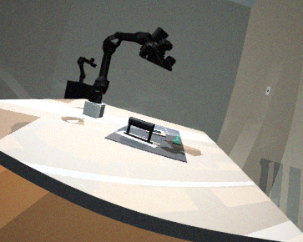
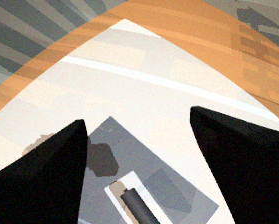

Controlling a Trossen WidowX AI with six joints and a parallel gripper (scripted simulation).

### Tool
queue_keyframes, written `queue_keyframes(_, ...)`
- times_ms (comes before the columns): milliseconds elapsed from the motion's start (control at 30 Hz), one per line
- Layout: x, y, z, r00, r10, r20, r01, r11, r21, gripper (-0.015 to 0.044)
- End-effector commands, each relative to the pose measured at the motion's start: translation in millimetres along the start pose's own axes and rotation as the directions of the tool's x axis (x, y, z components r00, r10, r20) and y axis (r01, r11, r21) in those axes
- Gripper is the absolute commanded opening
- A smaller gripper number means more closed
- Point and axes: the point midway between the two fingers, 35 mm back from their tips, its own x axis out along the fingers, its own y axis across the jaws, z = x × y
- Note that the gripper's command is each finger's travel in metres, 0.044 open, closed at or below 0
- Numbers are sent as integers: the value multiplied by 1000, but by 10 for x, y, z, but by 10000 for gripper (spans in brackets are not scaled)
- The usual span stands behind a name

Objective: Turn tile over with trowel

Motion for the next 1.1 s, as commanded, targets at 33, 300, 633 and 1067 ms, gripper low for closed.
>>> queue_keyframes(33, 218, 2, -211, 993, 5, -122, -15, 997, -81, 270)
queue_keyframes(300, 554, -19, -687, 937, 0, -350, -74, 978, -197, 270)
queue_keyframes(633, 835, -71, -1327, 786, -2, -618, -213, 938, -274, 270)
queue_keyframes(1067, 948, -133, -1901, 577, 4, -817, -374, 890, -260, 270)
